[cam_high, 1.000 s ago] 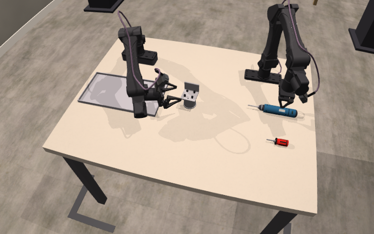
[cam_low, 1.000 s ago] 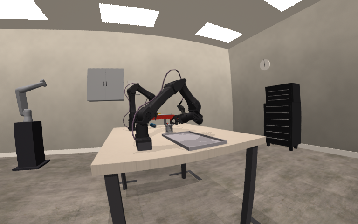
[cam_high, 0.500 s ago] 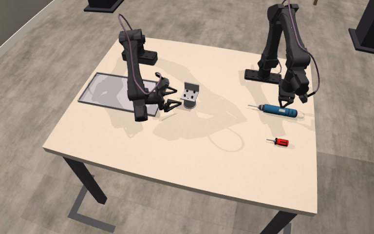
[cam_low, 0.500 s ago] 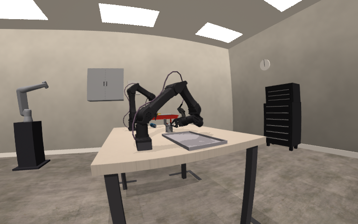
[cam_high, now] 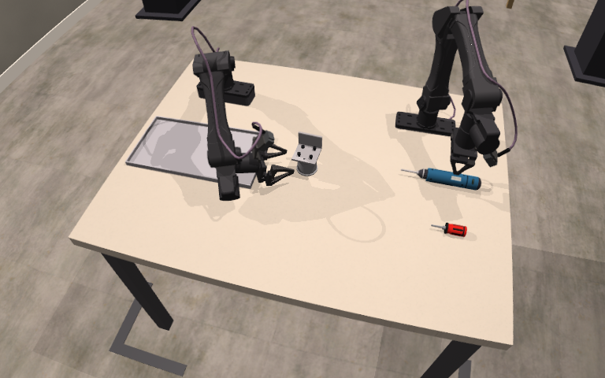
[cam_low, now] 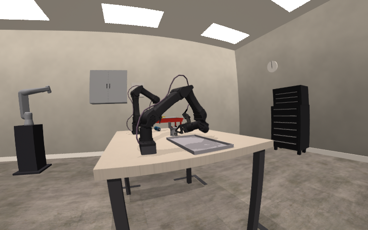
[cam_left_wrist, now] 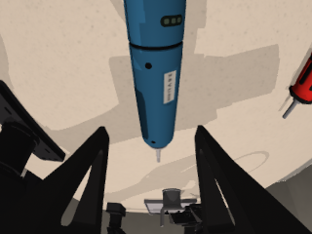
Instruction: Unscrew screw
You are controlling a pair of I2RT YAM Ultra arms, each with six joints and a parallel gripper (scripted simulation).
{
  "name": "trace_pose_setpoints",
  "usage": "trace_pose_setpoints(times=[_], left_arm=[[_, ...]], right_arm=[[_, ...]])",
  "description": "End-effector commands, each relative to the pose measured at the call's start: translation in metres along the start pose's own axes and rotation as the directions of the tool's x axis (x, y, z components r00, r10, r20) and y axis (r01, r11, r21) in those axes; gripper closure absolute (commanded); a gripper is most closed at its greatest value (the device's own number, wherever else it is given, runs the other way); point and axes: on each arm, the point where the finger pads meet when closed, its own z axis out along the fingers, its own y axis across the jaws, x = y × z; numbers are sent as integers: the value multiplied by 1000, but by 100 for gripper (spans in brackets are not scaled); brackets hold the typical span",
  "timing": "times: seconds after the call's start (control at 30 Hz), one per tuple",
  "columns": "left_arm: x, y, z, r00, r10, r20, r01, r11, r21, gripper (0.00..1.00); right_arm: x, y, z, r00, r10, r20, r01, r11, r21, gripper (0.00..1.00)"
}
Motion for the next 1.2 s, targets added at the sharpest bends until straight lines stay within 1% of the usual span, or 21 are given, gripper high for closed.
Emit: trace_pose_setpoints(times=[0.0, 0.07, 0.17, 0.2, 0.33, 0.37, 0.73, 0.77, 0.9, 0.93, 1.17], left_arm=[[-4, -5, -13, 1000, -10, 22, 9, 1000, 29, 35], [-4, -5, -13, 1000, -10, 22, 9, 1000, 29, 35], [-4, -5, -13, 1000, -10, 22, 9, 1000, 29, 35], [-4, -5, -13, 1000, -10, 22, 9, 1000, 29, 35], [-4, -5, -13, 1000, -10, 22, 9, 1000, 29, 35], [-4, -5, -13, 1000, -10, 22, 9, 1000, 29, 35], [-4, -5, -13, 1000, -10, 22, 9, 1000, 29, 35], [-4, -5, -13, 1000, -10, 22, 9, 1000, 29, 35], [-4, -5, -13, 1000, -10, 22, 9, 1000, 29, 35], [-4, -5, -13, 1000, -10, 22, 9, 1000, 29, 35], [-4, -5, -13, 1000, -10, 22, 9, 1000, 29, 35]], right_arm=[[2, -3, -3, 1000, -11, 18, 10, 1000, 22, 14], [0, -5, -4, 1000, -21, 17, 21, 999, 25, 14], [6, -3, -2, 1000, -11, 18, 10, 1000, 22, 14], [-2, -5, -1, 1000, -24, 9, 24, 1000, 15, 14], [-2, -5, -1, 1000, -24, 9, 24, 1000, 15, 14], [7, -2, -1, 1000, 1, 19, -1, 1000, 21, 14], [1, -2, -4, 1000, -1, 14, 1, 1000, 29, 14], [0, -4, -1, 1000, -11, 6, 11, 1000, 16, 14], [0, -4, -1, 1000, -11, 6, 11, 1000, 16, 14], [0, -2, -5, 1000, -2, 13, 1, 1000, 30, 14], [-2, -2, -5, 1000, 0, 11, 0, 999, 32, 14]])
